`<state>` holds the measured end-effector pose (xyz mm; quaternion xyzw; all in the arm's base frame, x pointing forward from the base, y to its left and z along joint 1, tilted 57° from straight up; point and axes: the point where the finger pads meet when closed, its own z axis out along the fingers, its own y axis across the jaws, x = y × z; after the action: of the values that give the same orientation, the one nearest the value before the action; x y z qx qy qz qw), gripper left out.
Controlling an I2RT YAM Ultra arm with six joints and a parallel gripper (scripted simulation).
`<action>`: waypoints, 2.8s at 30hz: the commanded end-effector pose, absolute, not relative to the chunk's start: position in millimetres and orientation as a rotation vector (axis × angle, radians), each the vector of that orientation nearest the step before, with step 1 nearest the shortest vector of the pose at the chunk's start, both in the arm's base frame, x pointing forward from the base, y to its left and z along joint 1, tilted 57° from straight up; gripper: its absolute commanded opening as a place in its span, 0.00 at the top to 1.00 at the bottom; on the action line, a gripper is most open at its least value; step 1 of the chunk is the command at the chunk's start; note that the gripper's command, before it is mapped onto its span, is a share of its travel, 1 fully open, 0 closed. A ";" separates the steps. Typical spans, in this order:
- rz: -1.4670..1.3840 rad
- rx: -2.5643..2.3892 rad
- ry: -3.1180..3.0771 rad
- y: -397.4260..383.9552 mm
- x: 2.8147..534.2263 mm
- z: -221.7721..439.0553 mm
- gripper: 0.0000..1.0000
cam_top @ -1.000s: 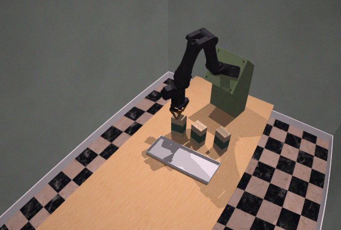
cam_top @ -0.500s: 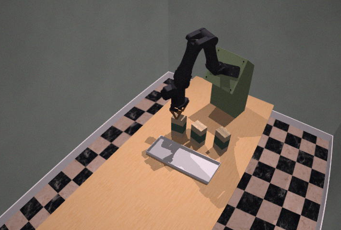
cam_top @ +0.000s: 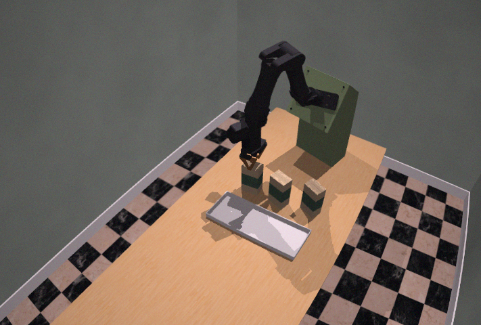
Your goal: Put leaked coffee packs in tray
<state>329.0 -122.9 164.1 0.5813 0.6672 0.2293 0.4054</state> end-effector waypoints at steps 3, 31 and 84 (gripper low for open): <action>0.579 1.438 1.648 -128.1 344.1 173.9 0.21; 0.580 1.431 1.636 -134.6 368.6 161.4 0.21; 0.580 1.431 1.636 -134.6 368.6 161.4 0.21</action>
<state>358.7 -129.9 141.0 0.5812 0.6665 0.2291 0.4068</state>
